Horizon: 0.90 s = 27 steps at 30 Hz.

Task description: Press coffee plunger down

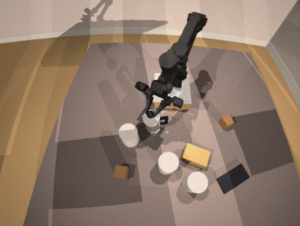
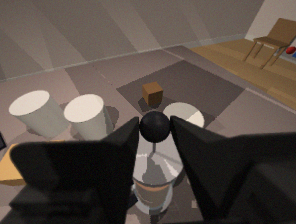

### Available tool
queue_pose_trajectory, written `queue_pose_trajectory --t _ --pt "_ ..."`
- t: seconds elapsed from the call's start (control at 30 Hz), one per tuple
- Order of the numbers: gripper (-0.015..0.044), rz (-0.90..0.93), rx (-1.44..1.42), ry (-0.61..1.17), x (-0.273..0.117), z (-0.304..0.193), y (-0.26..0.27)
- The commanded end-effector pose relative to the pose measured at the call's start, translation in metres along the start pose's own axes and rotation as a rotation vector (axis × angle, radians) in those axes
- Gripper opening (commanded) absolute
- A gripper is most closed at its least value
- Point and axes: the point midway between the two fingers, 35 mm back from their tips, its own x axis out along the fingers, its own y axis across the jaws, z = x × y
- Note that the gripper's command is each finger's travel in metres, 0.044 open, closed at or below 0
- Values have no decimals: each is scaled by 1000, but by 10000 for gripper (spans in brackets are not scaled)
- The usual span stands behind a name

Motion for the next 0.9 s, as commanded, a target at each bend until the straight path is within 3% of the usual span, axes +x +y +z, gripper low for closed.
queue_pose_trajectory --t 0.0,0.87 --pt "116 -1 7 52 5 -14 0" --pt "116 -1 7 51 11 -9 0"
